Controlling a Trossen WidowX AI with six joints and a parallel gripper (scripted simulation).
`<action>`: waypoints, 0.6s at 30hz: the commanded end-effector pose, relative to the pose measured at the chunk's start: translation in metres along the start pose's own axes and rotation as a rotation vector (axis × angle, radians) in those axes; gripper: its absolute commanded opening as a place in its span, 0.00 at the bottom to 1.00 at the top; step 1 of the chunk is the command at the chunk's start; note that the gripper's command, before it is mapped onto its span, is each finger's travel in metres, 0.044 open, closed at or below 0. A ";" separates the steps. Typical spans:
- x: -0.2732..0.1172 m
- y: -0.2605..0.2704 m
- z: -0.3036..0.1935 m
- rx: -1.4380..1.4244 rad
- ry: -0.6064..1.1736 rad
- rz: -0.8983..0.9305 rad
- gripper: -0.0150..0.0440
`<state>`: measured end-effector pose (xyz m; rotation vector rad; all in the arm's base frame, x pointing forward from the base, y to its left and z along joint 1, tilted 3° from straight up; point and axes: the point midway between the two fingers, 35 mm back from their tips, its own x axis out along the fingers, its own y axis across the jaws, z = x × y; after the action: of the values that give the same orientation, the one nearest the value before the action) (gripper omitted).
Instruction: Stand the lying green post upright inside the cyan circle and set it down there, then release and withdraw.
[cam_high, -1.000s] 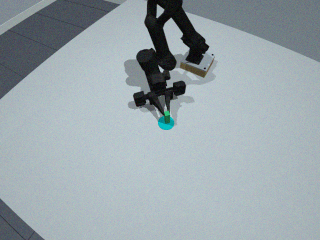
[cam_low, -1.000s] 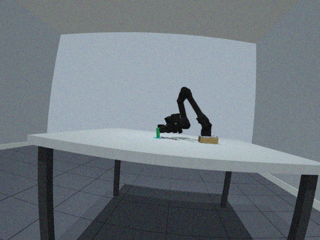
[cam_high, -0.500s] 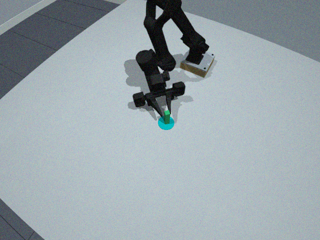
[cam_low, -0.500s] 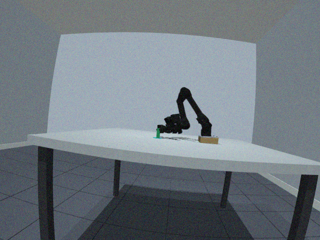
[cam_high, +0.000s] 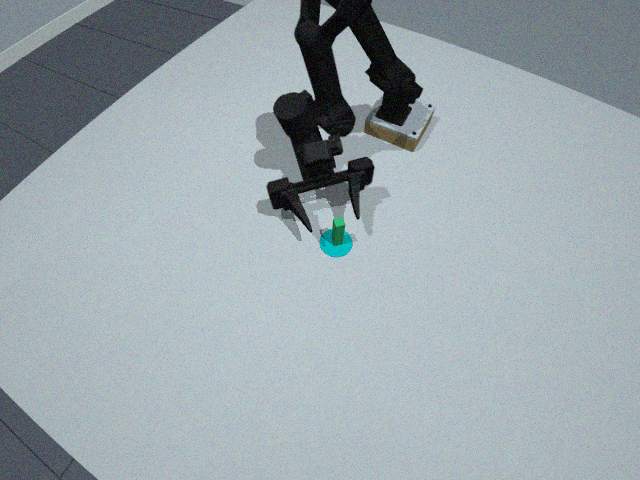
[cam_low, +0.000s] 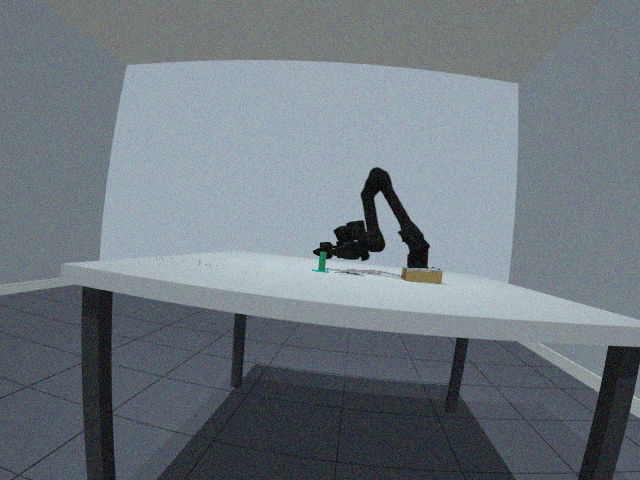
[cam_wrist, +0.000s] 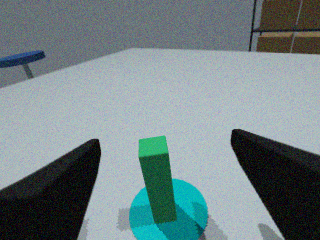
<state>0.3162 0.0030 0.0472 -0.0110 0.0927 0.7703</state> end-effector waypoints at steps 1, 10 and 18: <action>-0.001 0.000 0.017 -0.028 -0.009 0.001 0.93; -0.006 0.004 0.052 -0.063 -0.022 -0.003 0.93; -0.011 0.012 0.078 -0.090 -0.032 -0.006 0.93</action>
<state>0.3114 0.0051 0.1173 -0.0782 0.0320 0.7665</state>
